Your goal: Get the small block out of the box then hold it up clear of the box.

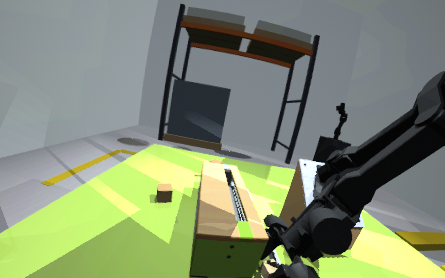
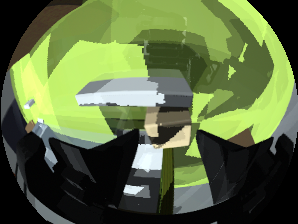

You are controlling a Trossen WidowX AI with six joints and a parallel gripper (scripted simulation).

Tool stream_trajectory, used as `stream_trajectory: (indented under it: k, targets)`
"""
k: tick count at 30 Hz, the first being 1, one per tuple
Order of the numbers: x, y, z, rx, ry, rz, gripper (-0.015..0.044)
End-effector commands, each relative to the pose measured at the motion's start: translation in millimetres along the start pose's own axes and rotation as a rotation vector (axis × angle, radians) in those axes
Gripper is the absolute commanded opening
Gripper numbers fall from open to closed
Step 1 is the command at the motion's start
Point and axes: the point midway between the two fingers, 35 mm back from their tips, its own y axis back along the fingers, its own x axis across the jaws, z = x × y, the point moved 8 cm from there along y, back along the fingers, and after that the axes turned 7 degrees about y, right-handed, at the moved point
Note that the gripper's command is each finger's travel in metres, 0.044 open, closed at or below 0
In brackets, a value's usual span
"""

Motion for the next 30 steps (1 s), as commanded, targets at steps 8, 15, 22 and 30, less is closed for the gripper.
stream_trajectory:
  k: [8,15,22,30]
  targets:
    - [-0.2,-7.4,4.0,0.003,-0.004,0.000,0.0180]
    - [-0.2,-7.0,3.7,0.003,-0.003,0.000,0.0055]
    - [-0.1,10.3,-6.4,0.002,-0.001,0.002,0.0000]
    - [1.4,33.3,-16.2,0.000,0.001,0.002,0.0000]
